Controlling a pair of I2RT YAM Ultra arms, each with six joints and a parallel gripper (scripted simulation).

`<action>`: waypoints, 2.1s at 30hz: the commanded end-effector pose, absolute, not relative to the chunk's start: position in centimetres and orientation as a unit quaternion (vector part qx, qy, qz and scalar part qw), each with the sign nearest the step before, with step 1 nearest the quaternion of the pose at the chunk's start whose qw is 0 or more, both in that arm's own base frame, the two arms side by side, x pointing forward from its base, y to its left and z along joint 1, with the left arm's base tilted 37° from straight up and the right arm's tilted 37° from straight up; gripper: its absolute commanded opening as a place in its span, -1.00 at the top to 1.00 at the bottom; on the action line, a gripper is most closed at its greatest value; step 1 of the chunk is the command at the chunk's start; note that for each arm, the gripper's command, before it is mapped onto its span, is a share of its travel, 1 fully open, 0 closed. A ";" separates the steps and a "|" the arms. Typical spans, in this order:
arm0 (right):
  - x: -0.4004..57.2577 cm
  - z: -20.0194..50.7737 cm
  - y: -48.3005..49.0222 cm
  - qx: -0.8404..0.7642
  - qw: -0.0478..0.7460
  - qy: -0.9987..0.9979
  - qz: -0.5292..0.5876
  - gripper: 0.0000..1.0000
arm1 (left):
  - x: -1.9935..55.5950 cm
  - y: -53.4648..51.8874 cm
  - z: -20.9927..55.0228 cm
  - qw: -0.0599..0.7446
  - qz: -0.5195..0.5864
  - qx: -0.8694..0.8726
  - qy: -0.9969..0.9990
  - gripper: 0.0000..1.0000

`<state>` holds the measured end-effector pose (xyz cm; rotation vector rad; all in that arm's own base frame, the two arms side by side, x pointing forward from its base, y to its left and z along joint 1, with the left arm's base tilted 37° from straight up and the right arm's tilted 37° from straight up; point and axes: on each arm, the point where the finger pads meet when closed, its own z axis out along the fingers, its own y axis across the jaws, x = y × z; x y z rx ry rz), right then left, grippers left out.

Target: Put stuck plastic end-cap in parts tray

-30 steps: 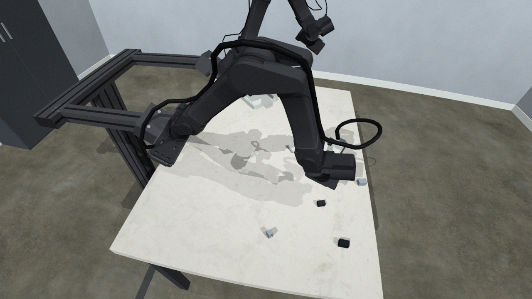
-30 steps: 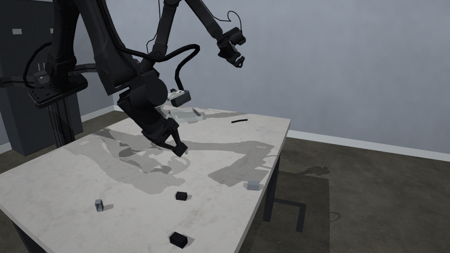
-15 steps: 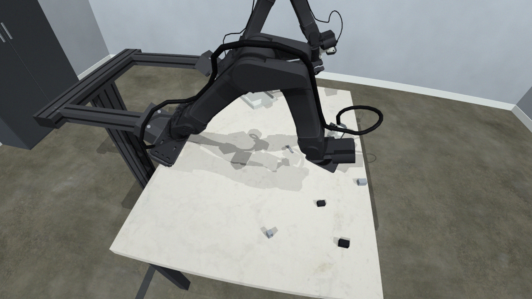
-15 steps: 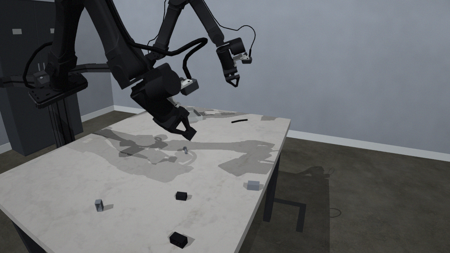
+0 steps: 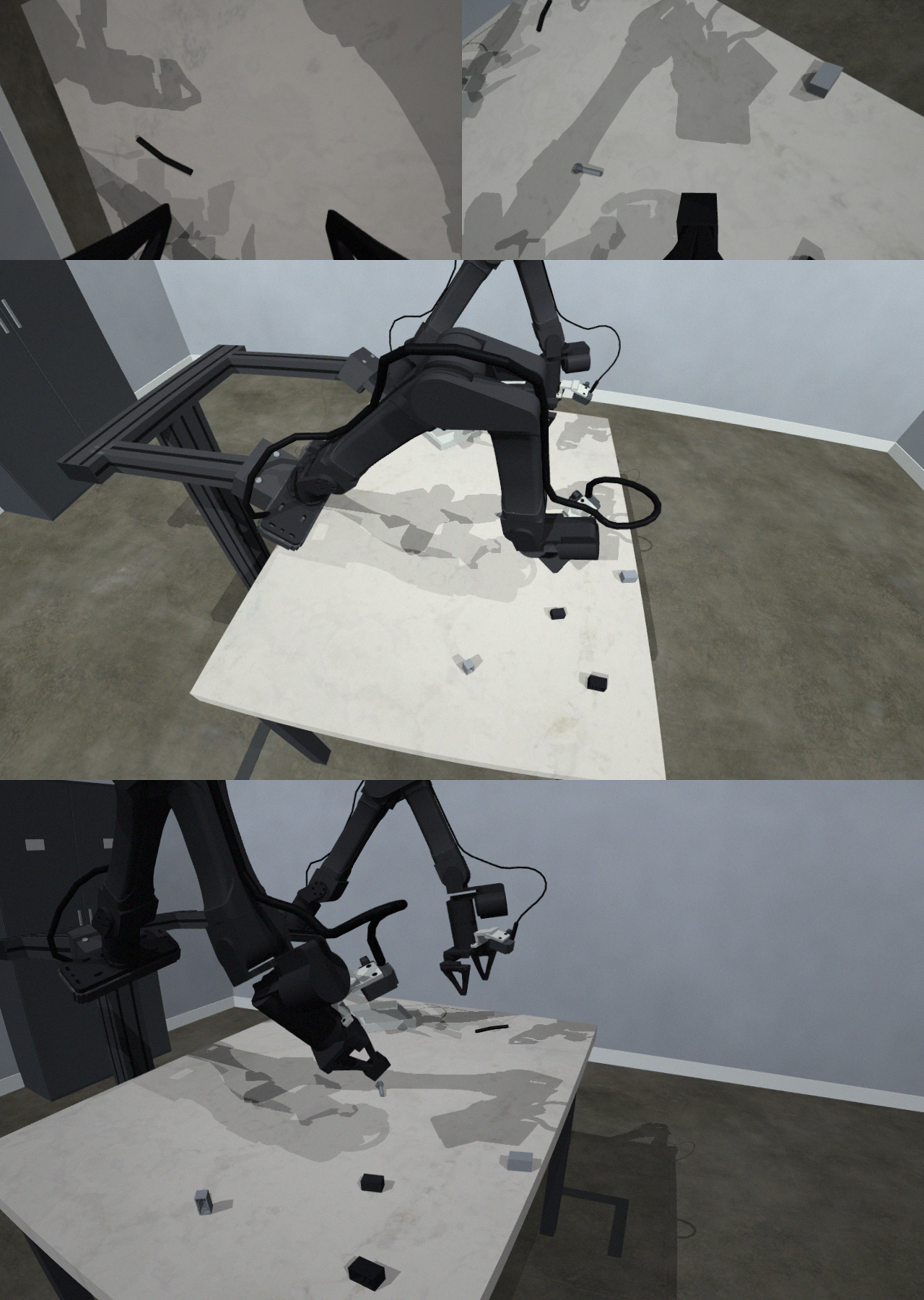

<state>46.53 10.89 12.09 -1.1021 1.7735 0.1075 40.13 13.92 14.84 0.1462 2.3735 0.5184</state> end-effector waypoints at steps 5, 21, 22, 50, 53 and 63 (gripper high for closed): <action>46.8 11.5 11.3 -0.398 0.537 0.736 0.112 1.00 | 42.6 8.2 13.2 0.327 0.131 0.245 0.904 -1.00; 45.5 9.1 10.4 -0.268 0.539 0.760 0.245 1.00 | 42.5 -6.7 7.9 0.323 -0.038 0.592 0.737 -1.00; 45.5 9.1 10.4 -0.268 0.539 0.760 0.245 1.00 | 42.5 -6.7 7.9 0.323 -0.038 0.592 0.737 -1.00; 36.2 4.8 13.8 -0.087 0.374 0.734 0.560 1.00 | 35.1 -23.6 4.0 0.399 -0.245 0.802 0.371 -1.00; 35.3 4.6 14.1 -0.084 0.358 0.732 0.573 1.00 | 35.1 -23.7 4.3 0.401 -0.242 0.803 0.369 -1.00; 34.6 3.8 14.3 -0.074 0.341 0.736 0.580 1.00 | 35.3 -23.7 5.0 0.406 -0.236 0.804 0.365 -1.00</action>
